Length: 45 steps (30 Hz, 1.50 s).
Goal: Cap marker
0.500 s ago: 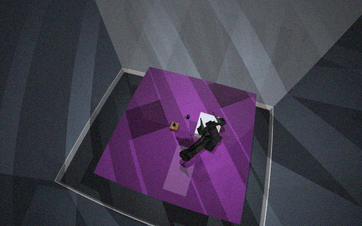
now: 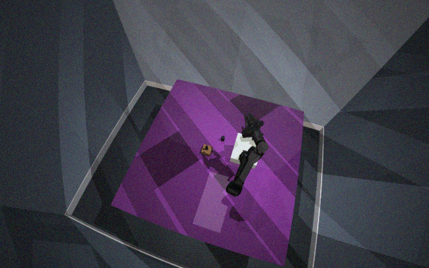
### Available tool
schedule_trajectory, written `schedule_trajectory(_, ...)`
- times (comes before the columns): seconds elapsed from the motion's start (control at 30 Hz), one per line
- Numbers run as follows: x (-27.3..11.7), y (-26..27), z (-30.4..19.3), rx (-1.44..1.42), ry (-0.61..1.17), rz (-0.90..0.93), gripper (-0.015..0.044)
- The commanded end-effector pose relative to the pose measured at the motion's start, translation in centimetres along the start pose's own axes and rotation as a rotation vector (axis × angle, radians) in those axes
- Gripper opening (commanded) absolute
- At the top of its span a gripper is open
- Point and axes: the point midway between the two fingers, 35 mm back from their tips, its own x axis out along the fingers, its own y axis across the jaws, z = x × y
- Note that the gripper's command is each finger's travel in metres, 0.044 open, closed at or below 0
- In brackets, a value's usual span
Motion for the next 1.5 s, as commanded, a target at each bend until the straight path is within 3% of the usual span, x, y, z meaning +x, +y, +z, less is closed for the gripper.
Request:
schedule_trajectory(0.0, 3.1, 3.0, 2.1, 0.229, -0.115, 0.113, 0.0247)
schedule_trajectory(0.23, 8.3, 9.5, 10.6, 0.649, -0.375, 0.480, 0.0247)
schedule_trajectory(0.4, 9.2, 13.5, 18.4, 0.848, -0.522, 0.835, 0.0247)
schedule_trajectory(0.6, 6.4, 17.7, 26.9, 0.930, -0.621, 1.346, 0.0247)
schedule_trajectory(0.83, -0.1, 20.7, 34.0, 0.806, -0.605, 1.971, 0.0247)
schedule_trajectory(1.47, -3.1, 23.2, 38.3, 0.783, -0.597, 2.028, 0.0247)
